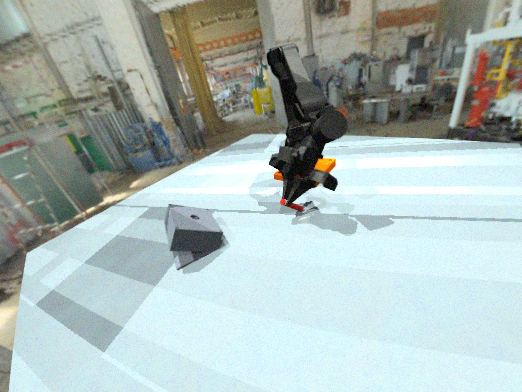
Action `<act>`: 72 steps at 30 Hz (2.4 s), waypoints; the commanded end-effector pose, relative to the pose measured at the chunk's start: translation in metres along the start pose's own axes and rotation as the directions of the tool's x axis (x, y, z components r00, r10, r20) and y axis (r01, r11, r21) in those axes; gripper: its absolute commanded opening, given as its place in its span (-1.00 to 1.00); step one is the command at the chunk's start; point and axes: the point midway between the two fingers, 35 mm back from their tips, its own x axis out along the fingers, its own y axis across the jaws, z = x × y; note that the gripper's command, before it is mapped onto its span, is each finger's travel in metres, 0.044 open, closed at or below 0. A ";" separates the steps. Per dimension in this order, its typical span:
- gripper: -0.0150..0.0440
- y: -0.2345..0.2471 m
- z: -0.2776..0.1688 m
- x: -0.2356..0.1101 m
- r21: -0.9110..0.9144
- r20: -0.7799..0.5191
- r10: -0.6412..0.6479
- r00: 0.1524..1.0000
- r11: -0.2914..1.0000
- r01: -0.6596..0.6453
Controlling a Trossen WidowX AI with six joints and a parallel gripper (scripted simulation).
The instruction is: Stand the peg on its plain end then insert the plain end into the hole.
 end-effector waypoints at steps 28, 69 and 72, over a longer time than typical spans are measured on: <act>-0.33 0.000 -0.013 -0.017 0.004 0.266 0.000 0.964 1.000 -0.001; -0.33 -0.001 -0.036 -0.033 0.005 0.582 -0.003 0.813 1.000 0.000; -0.33 -0.001 -0.038 -0.033 0.005 0.604 -0.003 0.797 1.000 0.000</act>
